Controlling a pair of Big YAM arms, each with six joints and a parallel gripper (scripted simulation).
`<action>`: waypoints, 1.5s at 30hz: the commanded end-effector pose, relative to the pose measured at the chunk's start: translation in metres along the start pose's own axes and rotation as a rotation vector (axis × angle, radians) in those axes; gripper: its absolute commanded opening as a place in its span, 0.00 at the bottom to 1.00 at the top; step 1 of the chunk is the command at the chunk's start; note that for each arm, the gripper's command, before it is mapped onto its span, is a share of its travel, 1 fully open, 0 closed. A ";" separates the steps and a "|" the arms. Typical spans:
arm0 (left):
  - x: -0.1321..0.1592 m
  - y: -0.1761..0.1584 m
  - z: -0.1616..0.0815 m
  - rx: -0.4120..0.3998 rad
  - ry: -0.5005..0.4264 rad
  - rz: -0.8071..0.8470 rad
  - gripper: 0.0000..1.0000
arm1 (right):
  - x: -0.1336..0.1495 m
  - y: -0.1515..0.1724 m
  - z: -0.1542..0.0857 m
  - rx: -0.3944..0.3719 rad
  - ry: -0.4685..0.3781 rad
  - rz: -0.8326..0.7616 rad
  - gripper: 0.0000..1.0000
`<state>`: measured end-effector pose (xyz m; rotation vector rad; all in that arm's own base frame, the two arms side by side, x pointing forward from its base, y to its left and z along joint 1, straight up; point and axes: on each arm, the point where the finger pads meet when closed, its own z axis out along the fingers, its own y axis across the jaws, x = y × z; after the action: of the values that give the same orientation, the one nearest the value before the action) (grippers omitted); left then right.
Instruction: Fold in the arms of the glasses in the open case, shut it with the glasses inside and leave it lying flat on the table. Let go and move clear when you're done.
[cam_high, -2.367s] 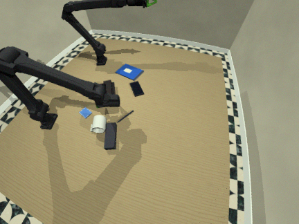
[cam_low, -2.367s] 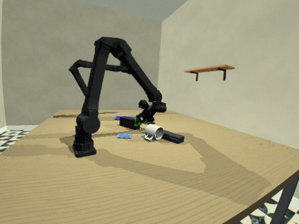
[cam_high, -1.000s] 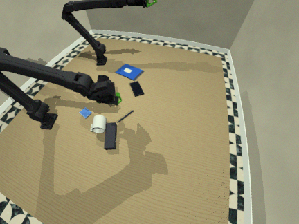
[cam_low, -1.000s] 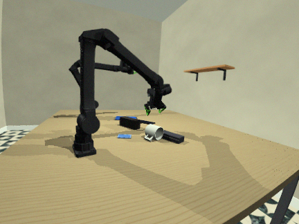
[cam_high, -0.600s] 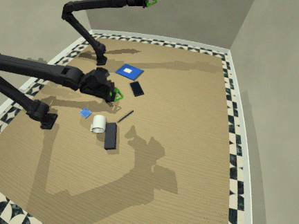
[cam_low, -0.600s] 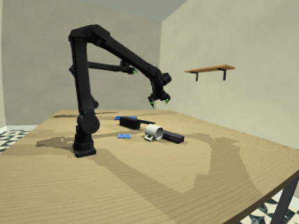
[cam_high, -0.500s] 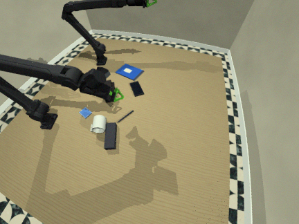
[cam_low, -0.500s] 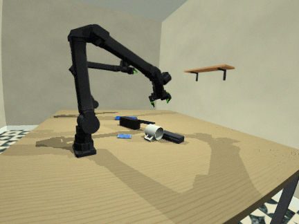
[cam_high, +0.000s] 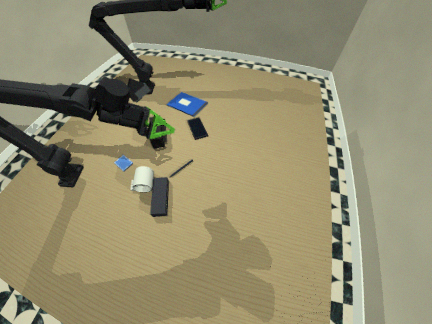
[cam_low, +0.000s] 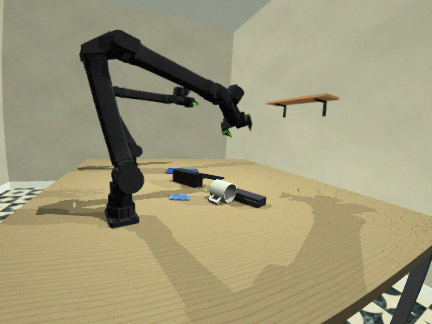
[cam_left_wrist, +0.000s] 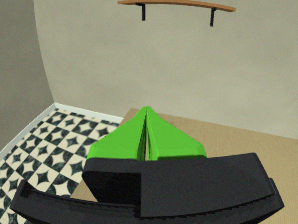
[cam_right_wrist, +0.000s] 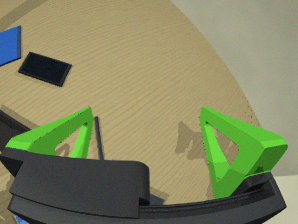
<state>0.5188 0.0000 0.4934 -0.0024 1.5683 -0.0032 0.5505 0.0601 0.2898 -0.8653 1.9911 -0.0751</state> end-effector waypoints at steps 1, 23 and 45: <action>-0.025 -0.004 0.002 0.006 -0.038 0.007 0.00 | -0.020 -0.020 -0.018 0.083 -0.063 0.099 1.00; -0.025 -0.004 0.002 0.006 -0.038 0.007 0.00 | -0.100 -0.103 -0.144 0.434 -0.452 0.495 1.00; -0.016 -0.006 0.005 0.009 -0.023 0.011 0.00 | -0.128 -0.128 -0.174 0.503 -0.559 0.543 1.00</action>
<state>0.5191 0.0000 0.4928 -0.0009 1.5700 0.0011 0.5184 0.0000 0.4937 -0.0034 1.5684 -0.0004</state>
